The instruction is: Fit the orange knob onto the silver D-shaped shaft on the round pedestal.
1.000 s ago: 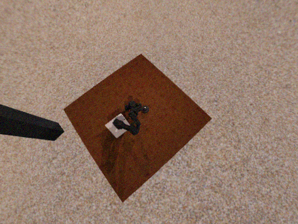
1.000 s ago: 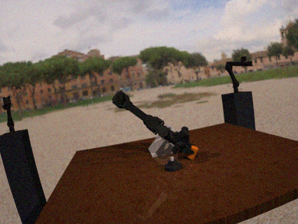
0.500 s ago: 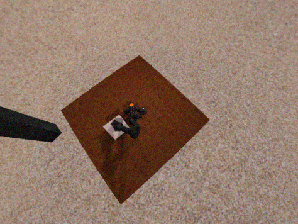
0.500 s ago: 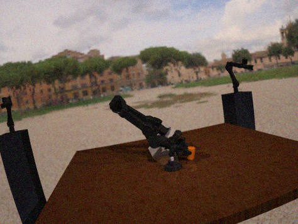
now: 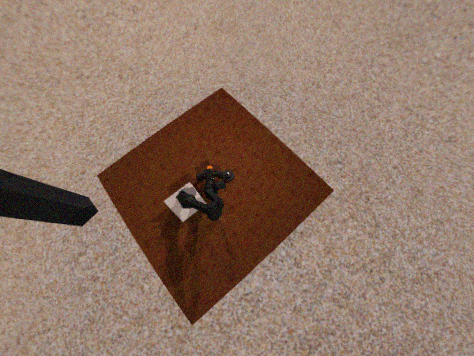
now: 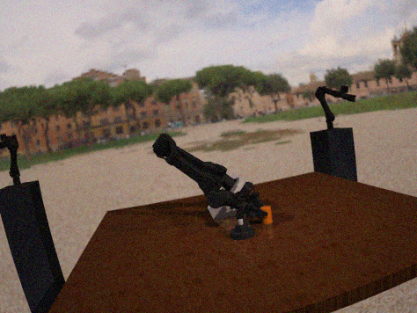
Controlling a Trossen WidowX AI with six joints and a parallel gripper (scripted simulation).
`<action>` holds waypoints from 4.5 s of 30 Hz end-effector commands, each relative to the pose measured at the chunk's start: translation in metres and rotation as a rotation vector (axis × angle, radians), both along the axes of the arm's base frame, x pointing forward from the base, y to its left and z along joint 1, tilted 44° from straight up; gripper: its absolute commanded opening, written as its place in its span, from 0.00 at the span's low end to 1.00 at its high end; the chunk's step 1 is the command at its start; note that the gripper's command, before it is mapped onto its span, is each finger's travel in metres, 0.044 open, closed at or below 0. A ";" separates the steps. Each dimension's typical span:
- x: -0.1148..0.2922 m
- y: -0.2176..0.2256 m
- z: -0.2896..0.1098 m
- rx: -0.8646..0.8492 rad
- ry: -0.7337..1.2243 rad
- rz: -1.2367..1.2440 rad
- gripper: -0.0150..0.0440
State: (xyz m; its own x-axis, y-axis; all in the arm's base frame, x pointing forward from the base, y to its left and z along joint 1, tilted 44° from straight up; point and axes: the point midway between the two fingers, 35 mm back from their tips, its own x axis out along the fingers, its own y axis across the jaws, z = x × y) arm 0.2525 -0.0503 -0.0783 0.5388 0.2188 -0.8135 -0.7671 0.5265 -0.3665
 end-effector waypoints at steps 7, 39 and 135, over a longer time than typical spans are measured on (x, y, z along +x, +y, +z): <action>0.000 0.000 0.000 0.000 0.000 -0.001 0.69; 0.011 0.055 0.058 0.002 -0.003 0.000 1.00; 0.014 0.007 -0.015 -0.979 0.701 -0.147 1.00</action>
State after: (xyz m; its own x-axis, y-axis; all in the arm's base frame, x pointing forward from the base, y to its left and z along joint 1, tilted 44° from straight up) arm 0.2699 -0.0399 -0.0892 -0.1098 -0.6740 -0.7305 -0.9114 0.3616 -0.1966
